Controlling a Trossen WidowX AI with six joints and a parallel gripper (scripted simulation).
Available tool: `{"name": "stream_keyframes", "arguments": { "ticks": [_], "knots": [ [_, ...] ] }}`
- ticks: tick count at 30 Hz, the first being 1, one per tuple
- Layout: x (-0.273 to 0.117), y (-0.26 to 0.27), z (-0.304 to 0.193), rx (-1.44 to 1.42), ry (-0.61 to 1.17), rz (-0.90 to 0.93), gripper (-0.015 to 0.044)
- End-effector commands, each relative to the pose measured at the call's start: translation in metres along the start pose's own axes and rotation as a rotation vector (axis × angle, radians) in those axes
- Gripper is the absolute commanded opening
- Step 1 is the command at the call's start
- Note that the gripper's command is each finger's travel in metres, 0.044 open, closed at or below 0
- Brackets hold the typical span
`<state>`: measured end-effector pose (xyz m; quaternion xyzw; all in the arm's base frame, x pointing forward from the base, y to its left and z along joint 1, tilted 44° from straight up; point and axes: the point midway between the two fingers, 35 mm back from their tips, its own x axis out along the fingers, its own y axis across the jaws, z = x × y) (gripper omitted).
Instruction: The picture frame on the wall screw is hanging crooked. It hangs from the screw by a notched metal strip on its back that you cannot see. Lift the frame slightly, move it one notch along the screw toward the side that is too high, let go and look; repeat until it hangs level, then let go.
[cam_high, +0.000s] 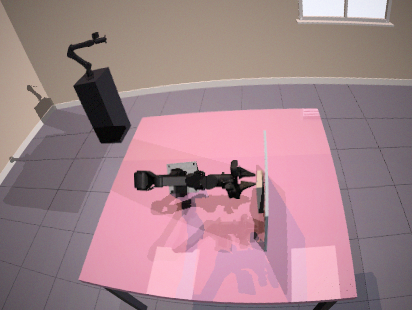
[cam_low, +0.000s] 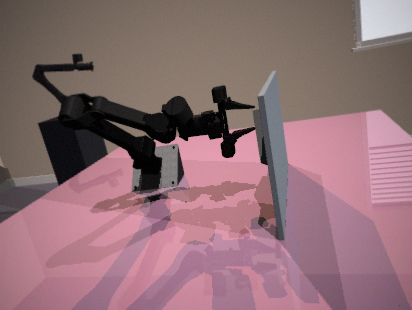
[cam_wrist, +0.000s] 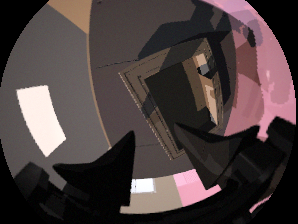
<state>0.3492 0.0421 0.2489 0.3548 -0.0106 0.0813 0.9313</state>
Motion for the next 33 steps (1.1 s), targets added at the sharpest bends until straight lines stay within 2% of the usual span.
{"name": "stream_keyframes", "arguments": {
  "ticks": [1, 9, 15, 22, 28, 33],
  "knots": [
    [-0.030, -0.001, 0.003, -0.135, -0.001, 0.001, 0.0260],
    [-0.084, -0.011, -0.004, -0.416, 0.000, -0.002, 0.0260],
    [-0.080, -0.003, 0.000, -0.379, -0.012, 0.000, 0.0260],
    [-0.120, 0.026, -0.007, -0.385, -0.033, -0.011, 0.0260],
    [-0.159, 0.027, -0.008, -0.384, -0.040, -0.027, 0.0260],
    [-0.163, 0.026, -0.008, -0.384, -0.041, -0.029, 0.0260]
  ]
}}
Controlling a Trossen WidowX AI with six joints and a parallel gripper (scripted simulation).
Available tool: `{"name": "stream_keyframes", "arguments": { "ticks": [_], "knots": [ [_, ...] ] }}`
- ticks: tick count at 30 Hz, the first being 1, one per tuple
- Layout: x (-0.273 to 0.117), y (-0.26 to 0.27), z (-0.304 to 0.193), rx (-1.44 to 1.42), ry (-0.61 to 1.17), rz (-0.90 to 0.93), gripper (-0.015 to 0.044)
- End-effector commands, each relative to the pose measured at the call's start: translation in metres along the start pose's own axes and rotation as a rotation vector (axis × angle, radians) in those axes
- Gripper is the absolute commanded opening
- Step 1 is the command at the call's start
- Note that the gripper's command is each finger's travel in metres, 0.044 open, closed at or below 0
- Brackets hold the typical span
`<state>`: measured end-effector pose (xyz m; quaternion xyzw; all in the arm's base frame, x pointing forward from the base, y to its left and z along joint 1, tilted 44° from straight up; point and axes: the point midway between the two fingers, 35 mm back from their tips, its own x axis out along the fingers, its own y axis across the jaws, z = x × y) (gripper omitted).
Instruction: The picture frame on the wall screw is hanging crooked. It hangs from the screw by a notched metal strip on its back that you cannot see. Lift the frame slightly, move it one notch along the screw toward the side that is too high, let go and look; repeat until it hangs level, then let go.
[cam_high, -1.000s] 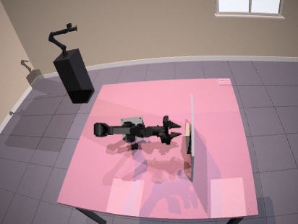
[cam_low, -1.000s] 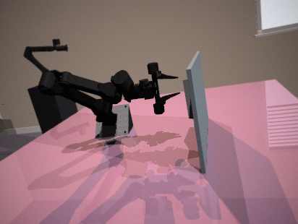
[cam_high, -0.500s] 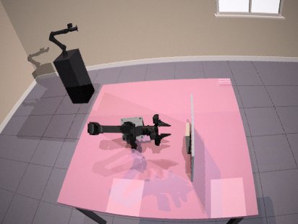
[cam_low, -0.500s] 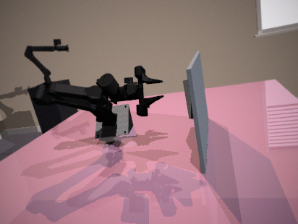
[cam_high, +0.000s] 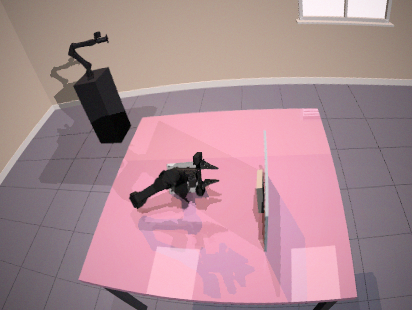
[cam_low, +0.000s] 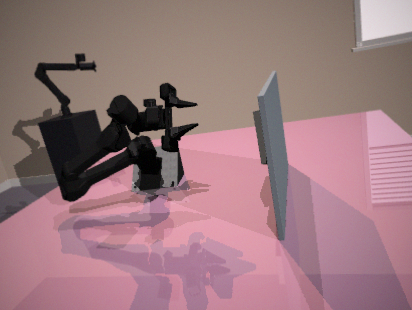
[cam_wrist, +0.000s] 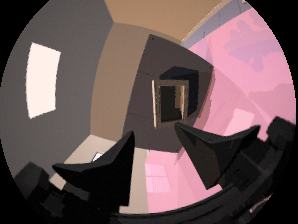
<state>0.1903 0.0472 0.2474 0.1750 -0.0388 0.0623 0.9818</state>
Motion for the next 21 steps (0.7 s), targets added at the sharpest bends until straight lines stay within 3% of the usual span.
{"name": "stream_keyframes", "arguments": {
  "ticks": [1, 21],
  "knots": [
    [-0.0005, -0.0001, 0.0001, 0.002, -0.002, -0.002, 0.0260],
    [-0.0066, -0.0022, 0.0008, 0.024, -0.022, -0.020, 0.0260]
  ]
}}
